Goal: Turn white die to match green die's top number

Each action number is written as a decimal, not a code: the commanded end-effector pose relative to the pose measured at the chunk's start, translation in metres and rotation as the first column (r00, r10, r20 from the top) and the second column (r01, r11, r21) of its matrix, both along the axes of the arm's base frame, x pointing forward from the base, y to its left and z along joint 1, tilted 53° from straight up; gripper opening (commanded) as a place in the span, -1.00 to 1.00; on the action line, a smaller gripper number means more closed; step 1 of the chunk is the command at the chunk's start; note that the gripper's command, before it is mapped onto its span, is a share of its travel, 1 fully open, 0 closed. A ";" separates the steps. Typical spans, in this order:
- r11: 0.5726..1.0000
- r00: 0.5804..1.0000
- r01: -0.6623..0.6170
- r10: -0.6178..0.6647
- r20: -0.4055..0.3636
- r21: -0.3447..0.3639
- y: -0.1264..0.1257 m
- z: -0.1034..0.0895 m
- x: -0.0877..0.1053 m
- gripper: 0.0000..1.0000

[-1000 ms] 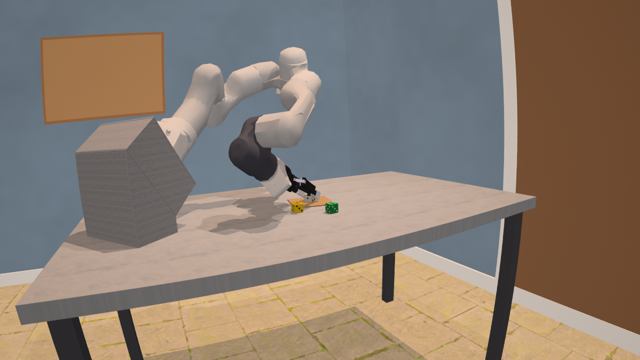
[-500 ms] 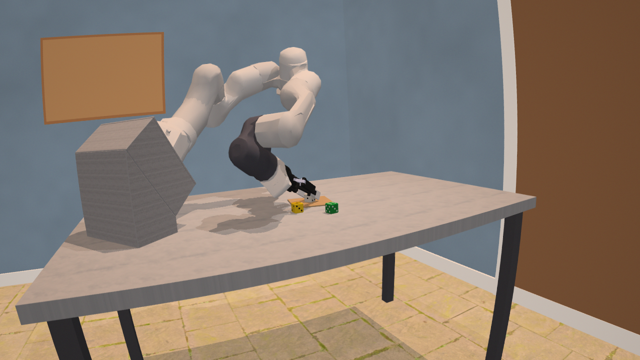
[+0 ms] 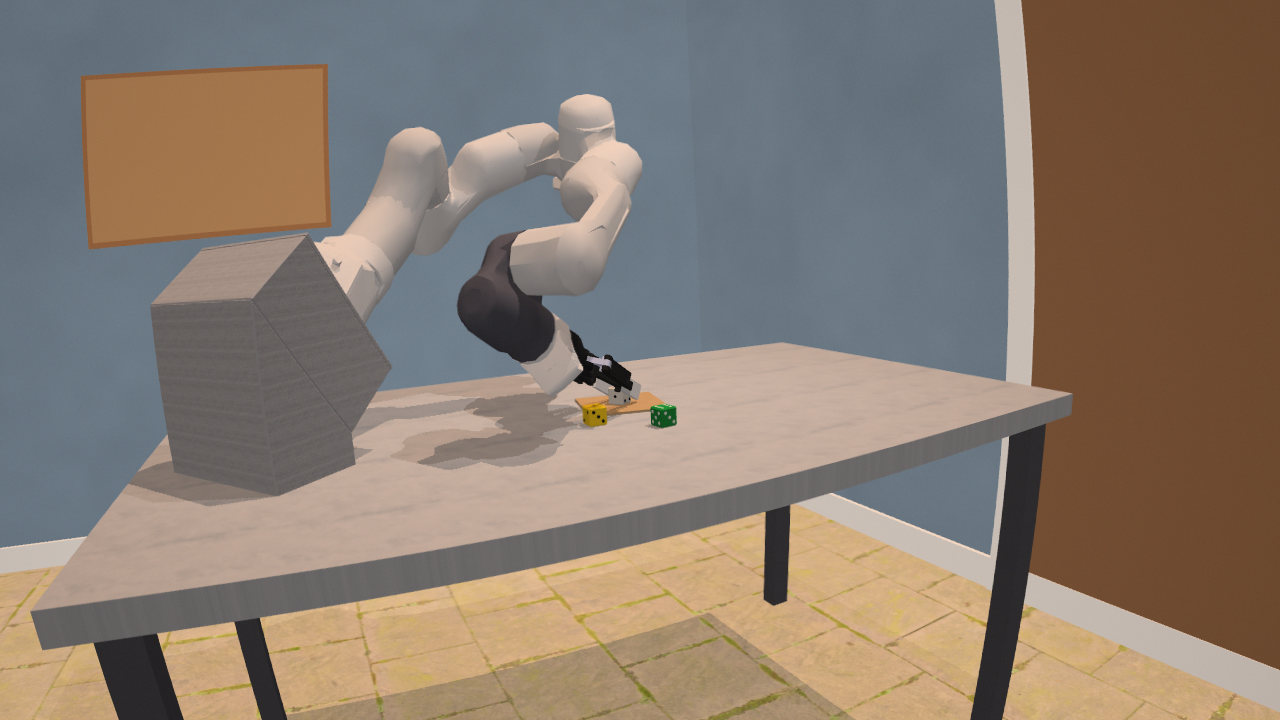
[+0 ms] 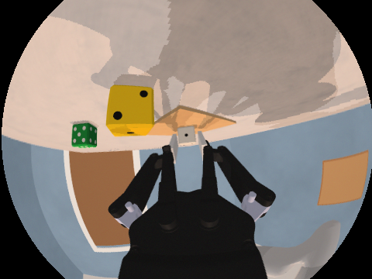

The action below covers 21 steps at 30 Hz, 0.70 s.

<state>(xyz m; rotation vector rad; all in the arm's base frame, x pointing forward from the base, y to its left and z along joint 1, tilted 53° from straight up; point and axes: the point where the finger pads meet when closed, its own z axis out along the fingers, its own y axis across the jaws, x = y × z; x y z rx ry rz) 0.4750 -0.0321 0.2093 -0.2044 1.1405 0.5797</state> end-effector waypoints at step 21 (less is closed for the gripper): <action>1.000 1.000 0.000 0.000 0.003 -0.005 -0.009 -0.009 -0.016 -0.44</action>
